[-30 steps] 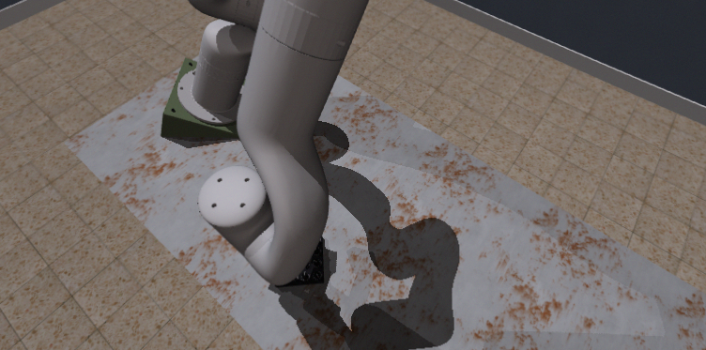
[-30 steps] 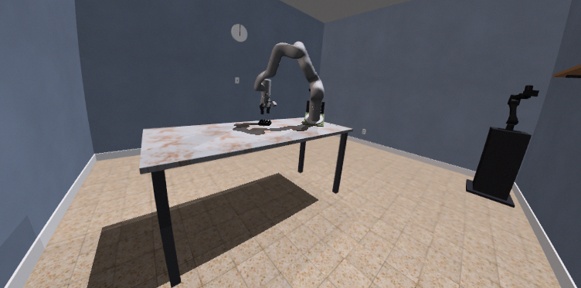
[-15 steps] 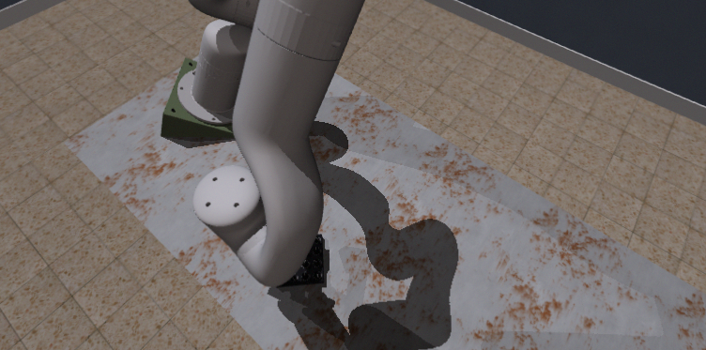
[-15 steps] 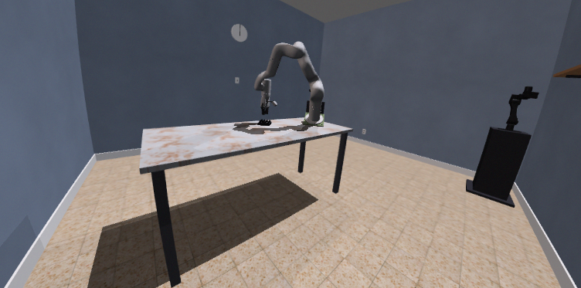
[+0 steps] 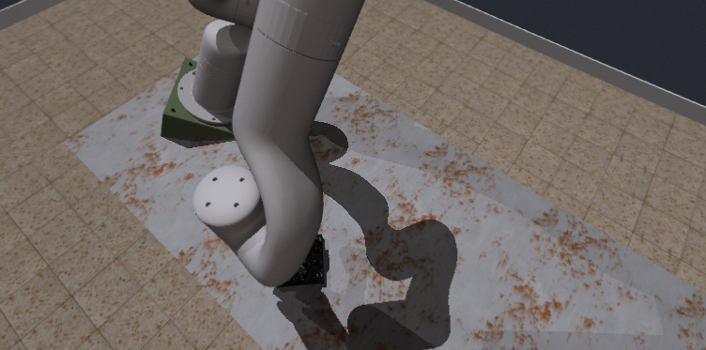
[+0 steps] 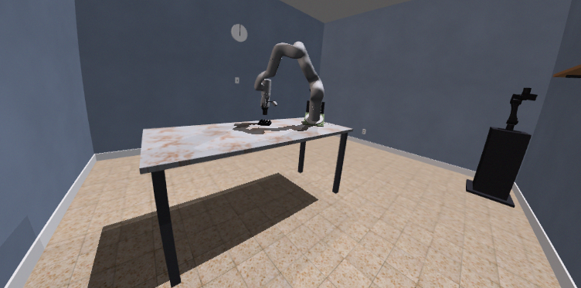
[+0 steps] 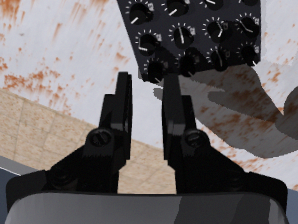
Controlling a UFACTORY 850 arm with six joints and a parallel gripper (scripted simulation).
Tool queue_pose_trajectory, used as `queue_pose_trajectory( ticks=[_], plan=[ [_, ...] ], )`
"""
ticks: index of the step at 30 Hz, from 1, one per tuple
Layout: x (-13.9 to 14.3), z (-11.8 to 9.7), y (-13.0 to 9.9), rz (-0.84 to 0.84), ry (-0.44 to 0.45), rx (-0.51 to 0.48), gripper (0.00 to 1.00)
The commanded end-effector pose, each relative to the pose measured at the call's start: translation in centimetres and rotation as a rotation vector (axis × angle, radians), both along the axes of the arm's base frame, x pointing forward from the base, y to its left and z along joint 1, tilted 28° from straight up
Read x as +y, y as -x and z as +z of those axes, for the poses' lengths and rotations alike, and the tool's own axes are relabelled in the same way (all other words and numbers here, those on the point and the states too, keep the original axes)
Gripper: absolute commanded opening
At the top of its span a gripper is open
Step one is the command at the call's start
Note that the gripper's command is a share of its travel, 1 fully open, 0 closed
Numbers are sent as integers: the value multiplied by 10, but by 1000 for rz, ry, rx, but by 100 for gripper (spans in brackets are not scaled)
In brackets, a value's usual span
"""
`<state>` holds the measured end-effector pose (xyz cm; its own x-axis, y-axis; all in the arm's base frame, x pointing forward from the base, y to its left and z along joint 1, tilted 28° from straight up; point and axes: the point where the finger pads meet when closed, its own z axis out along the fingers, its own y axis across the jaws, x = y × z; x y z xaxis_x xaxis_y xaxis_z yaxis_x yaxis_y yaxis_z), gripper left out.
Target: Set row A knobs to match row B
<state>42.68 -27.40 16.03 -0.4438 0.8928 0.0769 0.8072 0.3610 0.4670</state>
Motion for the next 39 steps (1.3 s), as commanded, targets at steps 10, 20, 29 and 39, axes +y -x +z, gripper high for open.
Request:
queue_pose_trajectory(
  ticks=[10,20,29,39],
  plan=[
    [-1,1,0,0,1,-1,19],
    [-1,0,-1,0,1,-1,19],
    [0,-2,-2,0,1,-1,19],
    [3,-11,-5,0,1,-2,19]
  ],
)
